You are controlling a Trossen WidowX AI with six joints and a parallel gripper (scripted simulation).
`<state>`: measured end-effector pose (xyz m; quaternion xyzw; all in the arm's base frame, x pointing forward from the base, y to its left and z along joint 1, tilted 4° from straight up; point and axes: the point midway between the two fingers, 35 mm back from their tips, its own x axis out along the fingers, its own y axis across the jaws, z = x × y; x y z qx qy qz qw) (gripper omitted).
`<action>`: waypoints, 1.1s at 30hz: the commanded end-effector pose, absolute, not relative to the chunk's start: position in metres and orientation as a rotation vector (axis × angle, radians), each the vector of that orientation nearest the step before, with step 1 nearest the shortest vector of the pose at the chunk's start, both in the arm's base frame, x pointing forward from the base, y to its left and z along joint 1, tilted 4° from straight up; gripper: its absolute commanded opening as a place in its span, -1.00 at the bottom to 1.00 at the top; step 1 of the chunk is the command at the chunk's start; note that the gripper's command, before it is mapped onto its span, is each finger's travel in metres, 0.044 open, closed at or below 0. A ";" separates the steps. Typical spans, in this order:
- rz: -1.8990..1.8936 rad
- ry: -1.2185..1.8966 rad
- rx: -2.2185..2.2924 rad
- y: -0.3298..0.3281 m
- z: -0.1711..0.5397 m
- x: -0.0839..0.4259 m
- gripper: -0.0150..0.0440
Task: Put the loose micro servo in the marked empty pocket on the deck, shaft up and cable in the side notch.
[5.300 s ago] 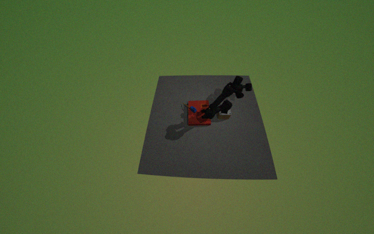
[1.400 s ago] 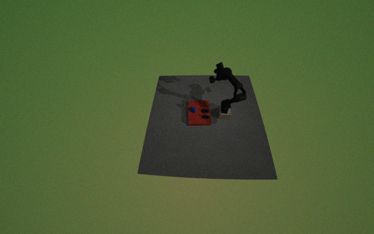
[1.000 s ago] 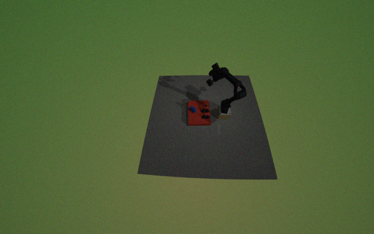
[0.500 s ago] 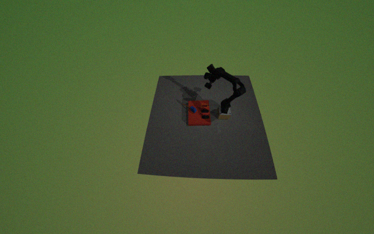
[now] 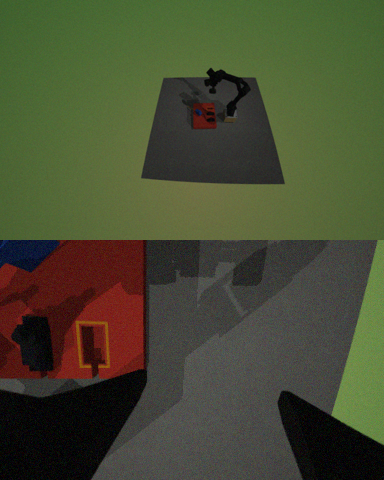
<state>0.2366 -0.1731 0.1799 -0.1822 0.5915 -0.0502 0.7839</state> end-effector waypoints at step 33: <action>0.849 1.193 -1.232 -0.077 0.142 0.313 1.00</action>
